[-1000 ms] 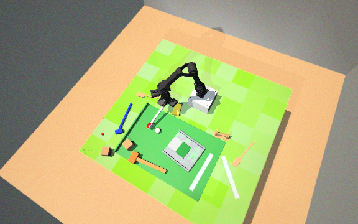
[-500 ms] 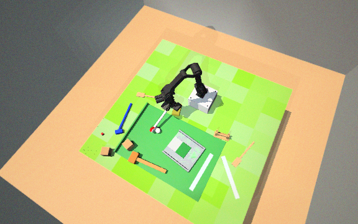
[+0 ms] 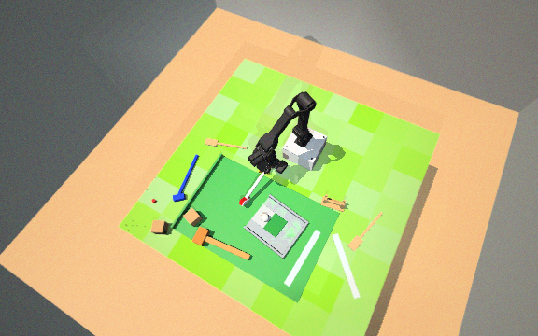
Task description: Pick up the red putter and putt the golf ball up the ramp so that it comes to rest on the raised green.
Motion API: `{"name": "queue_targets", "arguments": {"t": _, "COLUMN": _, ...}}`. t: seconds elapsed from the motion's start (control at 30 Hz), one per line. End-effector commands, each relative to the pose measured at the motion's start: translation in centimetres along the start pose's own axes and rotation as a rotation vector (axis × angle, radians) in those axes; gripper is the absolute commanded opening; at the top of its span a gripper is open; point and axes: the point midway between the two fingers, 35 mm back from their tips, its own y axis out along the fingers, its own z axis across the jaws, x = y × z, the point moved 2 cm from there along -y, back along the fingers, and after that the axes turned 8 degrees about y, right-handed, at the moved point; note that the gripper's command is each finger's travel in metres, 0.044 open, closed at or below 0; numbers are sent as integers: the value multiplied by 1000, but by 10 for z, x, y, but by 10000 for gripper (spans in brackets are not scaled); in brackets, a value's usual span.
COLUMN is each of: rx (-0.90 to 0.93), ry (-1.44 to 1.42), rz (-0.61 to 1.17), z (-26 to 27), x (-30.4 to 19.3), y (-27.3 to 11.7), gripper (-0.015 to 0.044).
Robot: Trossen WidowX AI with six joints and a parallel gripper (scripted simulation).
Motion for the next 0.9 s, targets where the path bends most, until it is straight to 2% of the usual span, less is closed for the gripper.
{"name": "queue_targets", "arguments": {"t": 0.0, "rx": -3, "ry": 3, "rz": -25, "z": 0, "x": 5, "y": -22, "gripper": 0}}
{"name": "queue_targets", "arguments": {"t": 0.2, "rx": -3, "ry": 3, "rz": -25, "z": 1, "x": 2, "y": -51, "gripper": 0}}
{"name": "queue_targets", "arguments": {"t": 0.27, "rx": -3, "ry": 2, "rz": -19, "z": 1, "x": 2, "y": -42, "gripper": 0}}
{"name": "queue_targets", "arguments": {"t": 0.87, "rx": -3, "ry": 2, "rz": -19, "z": 1, "x": 2, "y": -42, "gripper": 0}}
